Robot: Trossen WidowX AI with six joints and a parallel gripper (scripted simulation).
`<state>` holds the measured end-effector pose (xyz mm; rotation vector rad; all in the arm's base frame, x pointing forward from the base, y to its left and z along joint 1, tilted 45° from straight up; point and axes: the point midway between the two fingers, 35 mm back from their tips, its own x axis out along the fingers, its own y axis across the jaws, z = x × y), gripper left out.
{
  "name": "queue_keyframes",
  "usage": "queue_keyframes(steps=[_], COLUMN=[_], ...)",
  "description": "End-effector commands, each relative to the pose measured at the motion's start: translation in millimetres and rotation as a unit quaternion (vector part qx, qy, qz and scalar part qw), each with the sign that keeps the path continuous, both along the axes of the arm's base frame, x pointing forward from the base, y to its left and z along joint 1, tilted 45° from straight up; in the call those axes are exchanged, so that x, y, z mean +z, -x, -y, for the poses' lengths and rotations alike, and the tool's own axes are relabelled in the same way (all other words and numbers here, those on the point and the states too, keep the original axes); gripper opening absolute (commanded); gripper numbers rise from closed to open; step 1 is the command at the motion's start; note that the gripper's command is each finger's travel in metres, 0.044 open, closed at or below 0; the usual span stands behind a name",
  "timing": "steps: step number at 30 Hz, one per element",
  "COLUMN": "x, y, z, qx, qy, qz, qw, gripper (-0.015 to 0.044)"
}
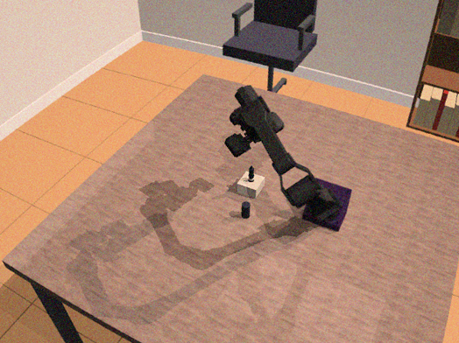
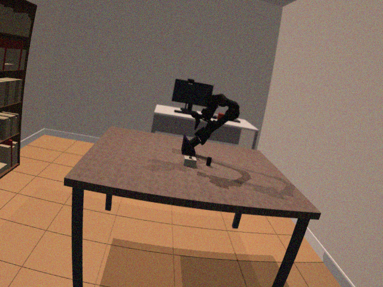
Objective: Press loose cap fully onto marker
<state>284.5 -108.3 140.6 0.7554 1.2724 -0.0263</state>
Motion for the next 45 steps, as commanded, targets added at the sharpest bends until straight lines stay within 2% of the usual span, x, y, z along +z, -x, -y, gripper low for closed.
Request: queue_keyframes(steps=[1, 4, 6, 15, 20, 45], x=[-5.9, -3.5, -2.4, 3.5, -19.6, -46.0], y=[13.9, 29.1, 33.1, 35.8, 36.5, 36.1], z=[-68.9, -112.2, -121.5, -127.3, -150.8, -176.7], qx=[0.163, 0.265, 0.287, 0.287, 0.287, 0.287], qy=[-0.073, -0.127, -0.14, -0.14, -0.141, -0.14], qz=[-0.012, -0.015, -0.015, -0.015, -0.014, -0.014], qw=[0.984, 0.956, 0.948, 0.947, 0.947, 0.948], gripper=[0.0242, 0.0242, 0.0242, 0.0242, 0.0242, 0.0242])
